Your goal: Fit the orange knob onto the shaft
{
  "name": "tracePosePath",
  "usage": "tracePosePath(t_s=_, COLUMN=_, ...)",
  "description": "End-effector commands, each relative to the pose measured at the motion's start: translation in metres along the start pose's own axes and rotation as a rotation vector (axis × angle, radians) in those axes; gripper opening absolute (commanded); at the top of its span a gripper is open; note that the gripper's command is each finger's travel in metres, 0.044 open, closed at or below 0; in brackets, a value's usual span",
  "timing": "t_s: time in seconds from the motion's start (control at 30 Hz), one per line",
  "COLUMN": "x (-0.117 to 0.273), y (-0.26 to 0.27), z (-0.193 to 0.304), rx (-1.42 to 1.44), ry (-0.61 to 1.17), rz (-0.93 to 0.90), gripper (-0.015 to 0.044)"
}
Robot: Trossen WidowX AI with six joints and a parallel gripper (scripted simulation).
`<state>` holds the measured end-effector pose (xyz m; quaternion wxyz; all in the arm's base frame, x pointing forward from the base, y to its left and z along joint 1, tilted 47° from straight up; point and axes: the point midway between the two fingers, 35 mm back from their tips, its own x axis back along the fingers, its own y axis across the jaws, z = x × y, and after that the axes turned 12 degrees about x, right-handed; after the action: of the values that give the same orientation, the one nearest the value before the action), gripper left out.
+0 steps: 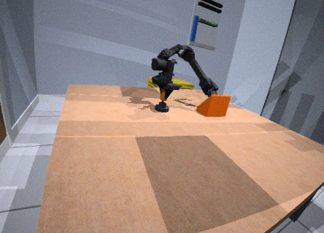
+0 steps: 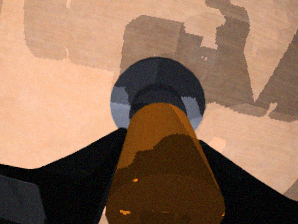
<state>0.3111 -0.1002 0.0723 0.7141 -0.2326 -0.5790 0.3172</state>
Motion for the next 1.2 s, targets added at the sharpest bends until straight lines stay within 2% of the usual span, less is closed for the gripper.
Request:
tracePosePath(t_s=0.0, x=0.0030, y=0.0011, z=0.0015, rx=0.122, ry=-0.005, rz=0.003, gripper=0.0000)
tracePosePath(t_s=1.17, x=0.0024, y=0.0017, z=0.0008, rx=0.163, ry=-0.005, rz=0.003, gripper=0.0000)
